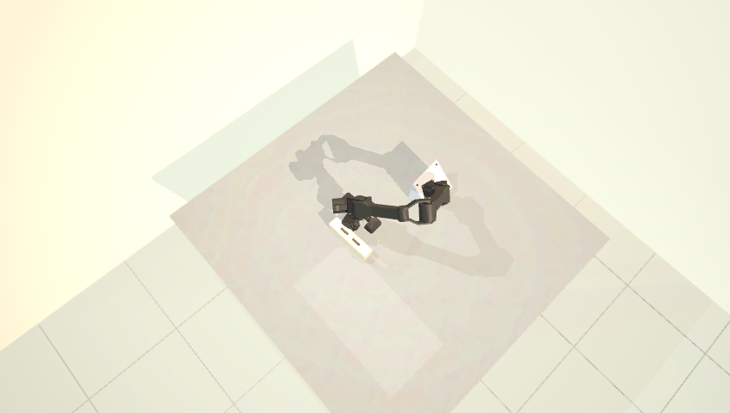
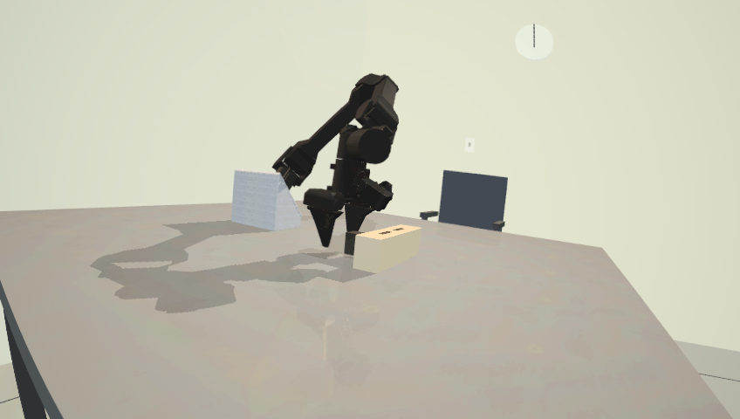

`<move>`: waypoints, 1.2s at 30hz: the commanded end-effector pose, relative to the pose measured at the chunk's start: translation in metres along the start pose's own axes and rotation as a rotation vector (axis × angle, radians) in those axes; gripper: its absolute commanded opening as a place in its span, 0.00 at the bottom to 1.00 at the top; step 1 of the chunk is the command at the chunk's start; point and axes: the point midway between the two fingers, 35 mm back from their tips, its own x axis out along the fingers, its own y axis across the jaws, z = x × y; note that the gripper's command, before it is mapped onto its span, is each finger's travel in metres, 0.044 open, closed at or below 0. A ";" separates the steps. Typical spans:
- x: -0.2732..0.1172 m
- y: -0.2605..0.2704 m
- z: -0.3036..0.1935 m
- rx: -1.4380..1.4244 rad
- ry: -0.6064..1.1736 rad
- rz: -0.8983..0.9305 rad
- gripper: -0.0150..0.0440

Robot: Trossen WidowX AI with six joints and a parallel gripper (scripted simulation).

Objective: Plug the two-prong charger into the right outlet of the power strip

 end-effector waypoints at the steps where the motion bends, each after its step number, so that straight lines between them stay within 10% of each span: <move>1: 0.001 0.000 -0.007 -0.003 0.004 0.000 1.00; 18: 0.003 0.001 -0.025 -0.003 0.005 0.000 1.00; 26: -0.073 -0.001 -0.008 0.001 -0.584 0.000 1.00; 36: -0.075 -0.001 -0.008 0.000 -0.599 -0.001 1.00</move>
